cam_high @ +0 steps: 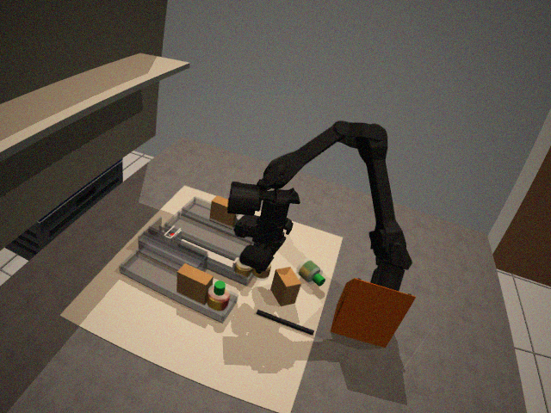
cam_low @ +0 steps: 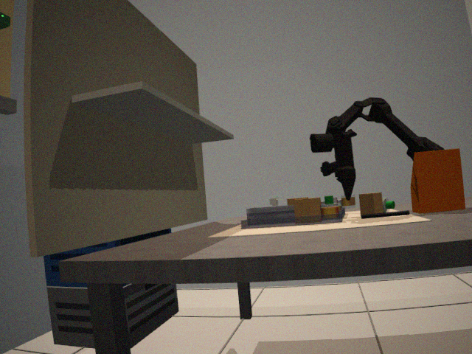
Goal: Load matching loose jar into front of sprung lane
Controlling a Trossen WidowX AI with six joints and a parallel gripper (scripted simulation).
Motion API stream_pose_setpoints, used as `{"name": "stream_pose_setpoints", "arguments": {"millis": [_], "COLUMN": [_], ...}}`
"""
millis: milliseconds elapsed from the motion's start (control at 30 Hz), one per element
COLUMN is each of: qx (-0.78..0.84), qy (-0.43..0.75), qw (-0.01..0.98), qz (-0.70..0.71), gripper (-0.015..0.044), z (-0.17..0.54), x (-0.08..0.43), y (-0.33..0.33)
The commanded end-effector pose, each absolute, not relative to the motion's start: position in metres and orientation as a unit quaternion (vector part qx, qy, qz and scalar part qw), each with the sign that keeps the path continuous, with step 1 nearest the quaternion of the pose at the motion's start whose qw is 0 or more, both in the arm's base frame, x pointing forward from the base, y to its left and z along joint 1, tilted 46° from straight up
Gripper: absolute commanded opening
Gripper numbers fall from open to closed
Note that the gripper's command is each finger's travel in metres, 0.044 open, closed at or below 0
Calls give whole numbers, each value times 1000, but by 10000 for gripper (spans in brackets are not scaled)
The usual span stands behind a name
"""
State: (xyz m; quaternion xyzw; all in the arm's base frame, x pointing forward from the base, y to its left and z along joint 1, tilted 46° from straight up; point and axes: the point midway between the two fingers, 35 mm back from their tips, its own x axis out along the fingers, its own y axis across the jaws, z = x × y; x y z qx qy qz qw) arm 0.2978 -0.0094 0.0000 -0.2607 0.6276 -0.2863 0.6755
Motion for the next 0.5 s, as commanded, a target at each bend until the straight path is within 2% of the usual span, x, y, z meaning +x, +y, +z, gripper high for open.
{"name": "stream_pose_setpoints", "arguments": {"millis": [0,467], "qx": [-262,-262], "qy": [626,626], "qw": [676,676], "qz": [-286,-286], "gripper": [0,0], "z": [1,1], "x": [301,308], "y": [-10,-10]}}
